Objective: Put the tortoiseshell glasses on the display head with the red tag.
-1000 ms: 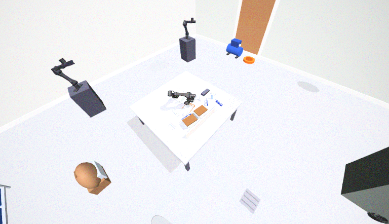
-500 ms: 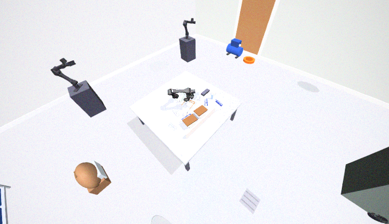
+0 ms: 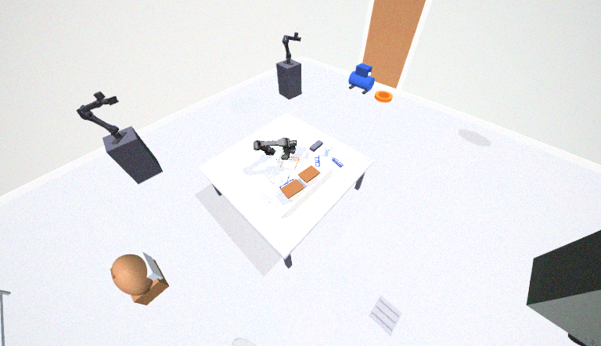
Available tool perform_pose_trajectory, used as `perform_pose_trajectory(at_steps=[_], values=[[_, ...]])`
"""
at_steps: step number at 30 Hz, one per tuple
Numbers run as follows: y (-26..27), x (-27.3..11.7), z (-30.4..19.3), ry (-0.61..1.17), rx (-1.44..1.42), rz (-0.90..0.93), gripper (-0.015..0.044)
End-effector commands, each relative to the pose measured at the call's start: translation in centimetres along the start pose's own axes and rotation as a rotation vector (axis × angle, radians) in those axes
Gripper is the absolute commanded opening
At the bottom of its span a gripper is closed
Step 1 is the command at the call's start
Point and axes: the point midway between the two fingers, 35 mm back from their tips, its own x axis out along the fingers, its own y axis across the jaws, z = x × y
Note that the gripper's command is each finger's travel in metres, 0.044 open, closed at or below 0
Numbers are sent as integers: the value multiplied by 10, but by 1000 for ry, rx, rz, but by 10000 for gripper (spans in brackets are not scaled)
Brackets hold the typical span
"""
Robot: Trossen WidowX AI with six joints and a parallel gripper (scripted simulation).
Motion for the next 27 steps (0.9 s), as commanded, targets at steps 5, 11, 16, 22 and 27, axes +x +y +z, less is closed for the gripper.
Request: perform_pose_trajectory(at_steps=[5, 11, 16, 22, 27], values=[[-18, -18, -12, -96, -205, -9, 0], [-32, -30, -22, -167, -363, -30, 0], [-43, -40, -32, -222, -493, -59, 0], [-56, -49, -45, -284, -646, -106, 0], [-66, -56, -56, -329, -772, -156, 0]])
